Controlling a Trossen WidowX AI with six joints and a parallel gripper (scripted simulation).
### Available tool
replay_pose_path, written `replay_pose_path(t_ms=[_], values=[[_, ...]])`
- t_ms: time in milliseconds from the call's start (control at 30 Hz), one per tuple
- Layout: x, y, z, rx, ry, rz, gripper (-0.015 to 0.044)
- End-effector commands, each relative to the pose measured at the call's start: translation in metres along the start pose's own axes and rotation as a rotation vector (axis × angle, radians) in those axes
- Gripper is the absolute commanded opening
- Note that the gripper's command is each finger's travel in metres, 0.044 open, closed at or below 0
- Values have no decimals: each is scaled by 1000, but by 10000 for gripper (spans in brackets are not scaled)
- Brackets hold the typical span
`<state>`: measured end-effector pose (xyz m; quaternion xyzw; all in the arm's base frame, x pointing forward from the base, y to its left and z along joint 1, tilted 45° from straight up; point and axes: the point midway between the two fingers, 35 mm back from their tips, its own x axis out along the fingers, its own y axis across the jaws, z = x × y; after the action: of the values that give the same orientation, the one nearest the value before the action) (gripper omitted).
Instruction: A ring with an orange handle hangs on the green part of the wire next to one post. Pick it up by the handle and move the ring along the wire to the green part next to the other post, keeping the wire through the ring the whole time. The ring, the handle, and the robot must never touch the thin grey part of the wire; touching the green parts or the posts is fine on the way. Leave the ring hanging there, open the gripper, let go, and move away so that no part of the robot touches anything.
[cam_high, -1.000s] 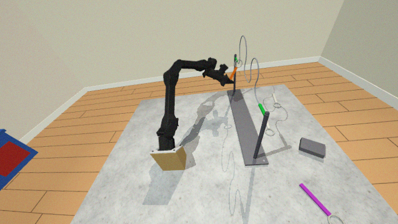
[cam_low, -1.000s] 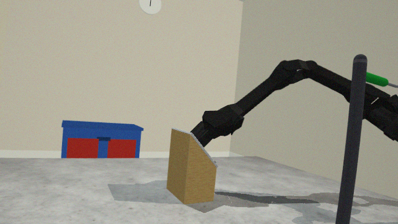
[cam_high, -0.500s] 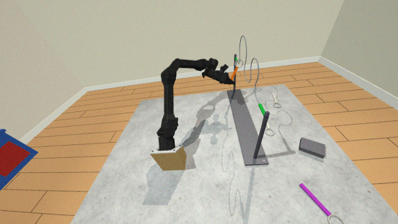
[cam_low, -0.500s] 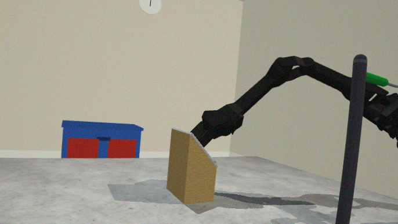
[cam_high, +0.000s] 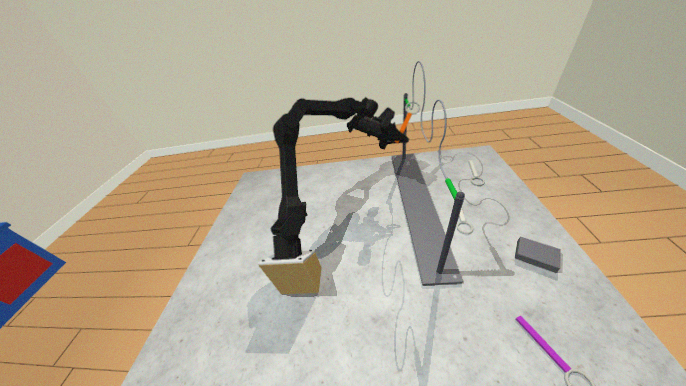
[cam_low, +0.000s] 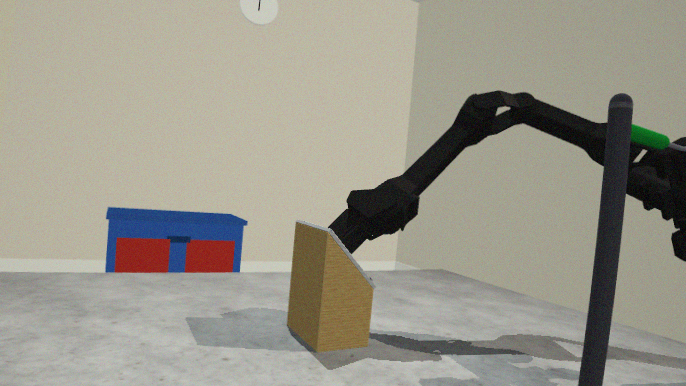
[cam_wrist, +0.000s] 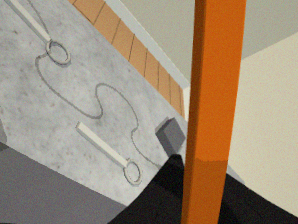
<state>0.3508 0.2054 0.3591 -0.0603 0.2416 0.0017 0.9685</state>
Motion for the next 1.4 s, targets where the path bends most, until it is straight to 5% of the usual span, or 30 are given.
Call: replay_pose_path(t_ms=[0,1367], values=[[-1,-19,0,-102,0,-61,-150],[-29,-116,49,-786,6,-433,-150]])
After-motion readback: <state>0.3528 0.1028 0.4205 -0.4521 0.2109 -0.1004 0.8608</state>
